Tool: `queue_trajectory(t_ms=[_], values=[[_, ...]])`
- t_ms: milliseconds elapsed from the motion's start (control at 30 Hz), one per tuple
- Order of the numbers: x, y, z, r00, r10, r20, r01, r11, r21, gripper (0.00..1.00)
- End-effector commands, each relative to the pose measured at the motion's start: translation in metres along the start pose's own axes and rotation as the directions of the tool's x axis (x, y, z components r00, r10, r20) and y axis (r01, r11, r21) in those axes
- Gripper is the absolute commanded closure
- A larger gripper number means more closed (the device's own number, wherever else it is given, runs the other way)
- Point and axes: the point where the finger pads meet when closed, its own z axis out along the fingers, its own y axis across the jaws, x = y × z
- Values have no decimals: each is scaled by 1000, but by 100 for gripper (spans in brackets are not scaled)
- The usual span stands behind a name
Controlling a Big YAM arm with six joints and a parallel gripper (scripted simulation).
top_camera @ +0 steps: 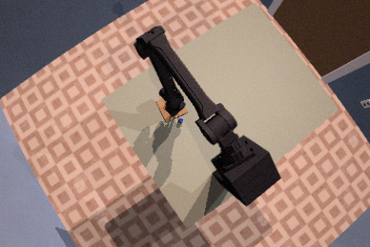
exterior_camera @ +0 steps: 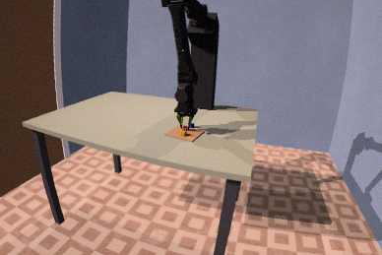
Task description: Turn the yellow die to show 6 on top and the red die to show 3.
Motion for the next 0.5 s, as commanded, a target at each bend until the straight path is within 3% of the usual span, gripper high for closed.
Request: queue_trajectory(t_ms=[0,233,300,467], values=[[11,5,3,1000,-14,-22,14,1000,-6,66],[22,6,-4,999,-16,-42,15,1000,-8,66],[6,6,-15,1000,-14,-15,14,1000,-7,66],[5,3,-25,1000,-9,-11,9,1000,-3,66]])
